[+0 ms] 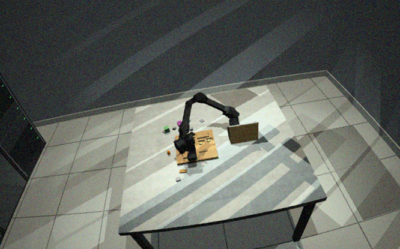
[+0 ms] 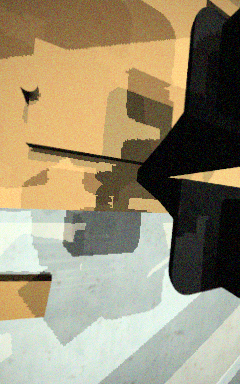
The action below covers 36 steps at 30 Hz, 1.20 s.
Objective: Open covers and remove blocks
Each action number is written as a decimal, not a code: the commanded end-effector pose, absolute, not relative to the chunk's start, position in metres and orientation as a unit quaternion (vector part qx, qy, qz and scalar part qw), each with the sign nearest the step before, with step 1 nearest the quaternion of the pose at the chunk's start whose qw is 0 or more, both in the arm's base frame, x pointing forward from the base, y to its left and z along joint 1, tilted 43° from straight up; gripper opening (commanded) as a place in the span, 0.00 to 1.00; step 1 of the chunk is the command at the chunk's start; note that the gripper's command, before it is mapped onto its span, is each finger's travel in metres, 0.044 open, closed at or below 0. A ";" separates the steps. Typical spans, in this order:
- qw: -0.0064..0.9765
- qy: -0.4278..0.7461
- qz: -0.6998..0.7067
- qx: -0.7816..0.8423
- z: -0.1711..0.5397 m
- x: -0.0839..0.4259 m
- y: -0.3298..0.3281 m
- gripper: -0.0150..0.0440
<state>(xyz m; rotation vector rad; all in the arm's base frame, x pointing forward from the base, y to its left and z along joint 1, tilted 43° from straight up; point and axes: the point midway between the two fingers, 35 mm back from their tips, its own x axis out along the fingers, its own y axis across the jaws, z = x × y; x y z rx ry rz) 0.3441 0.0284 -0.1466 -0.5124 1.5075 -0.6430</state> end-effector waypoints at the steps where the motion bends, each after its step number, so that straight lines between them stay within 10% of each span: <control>1: 0.650 0.666 -0.283 -0.229 -0.147 0.342 0.025 0.25; 36: 0.650 0.667 -0.284 -0.230 -0.122 0.332 -0.004 0.25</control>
